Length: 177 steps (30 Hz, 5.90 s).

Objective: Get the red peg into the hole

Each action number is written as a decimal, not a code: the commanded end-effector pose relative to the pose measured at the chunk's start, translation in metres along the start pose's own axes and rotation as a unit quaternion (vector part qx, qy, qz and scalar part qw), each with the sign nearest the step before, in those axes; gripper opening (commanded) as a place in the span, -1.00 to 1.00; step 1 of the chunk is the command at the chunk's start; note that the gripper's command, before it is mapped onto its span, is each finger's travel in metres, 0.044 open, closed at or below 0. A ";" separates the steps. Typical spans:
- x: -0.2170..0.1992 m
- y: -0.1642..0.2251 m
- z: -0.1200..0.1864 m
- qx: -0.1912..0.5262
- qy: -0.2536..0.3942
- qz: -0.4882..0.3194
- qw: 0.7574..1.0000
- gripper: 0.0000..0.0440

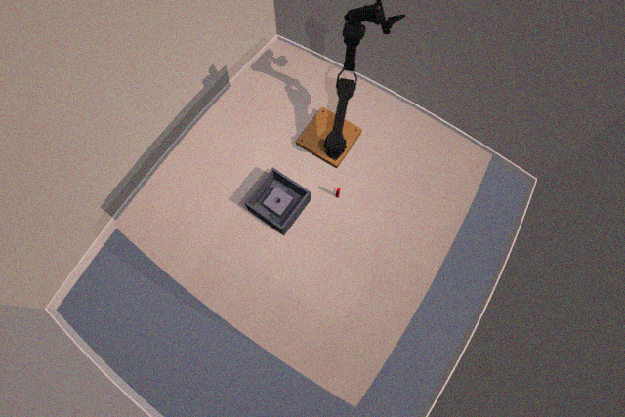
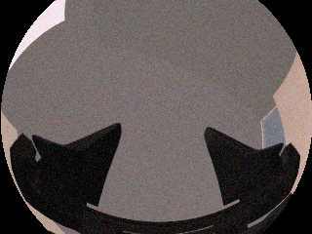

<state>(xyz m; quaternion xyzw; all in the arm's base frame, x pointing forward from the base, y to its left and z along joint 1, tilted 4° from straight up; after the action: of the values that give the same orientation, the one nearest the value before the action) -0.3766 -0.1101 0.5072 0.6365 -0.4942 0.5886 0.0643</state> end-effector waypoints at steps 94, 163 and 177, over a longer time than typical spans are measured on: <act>-0.098 -0.403 0.156 0.093 -0.631 -0.770 0.000 1.00; -0.420 -0.368 0.305 0.282 -0.788 0.158 -0.525 1.00; -0.471 -0.327 0.297 0.293 -0.764 0.376 -0.435 1.00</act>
<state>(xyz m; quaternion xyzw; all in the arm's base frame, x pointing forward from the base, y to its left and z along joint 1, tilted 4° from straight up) 0.1482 0.1145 0.2165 -0.0113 -0.1489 0.5949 0.7898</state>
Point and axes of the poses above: the point midway between the two fingers, 35 mm back from their tips, its own z axis back along the fingers, its own x axis across the jaws, y = z × x, the point moved 5 cm from there along z, back along the fingers, and after that the axes turned 10 degrees about z, right-handed, at the moved point
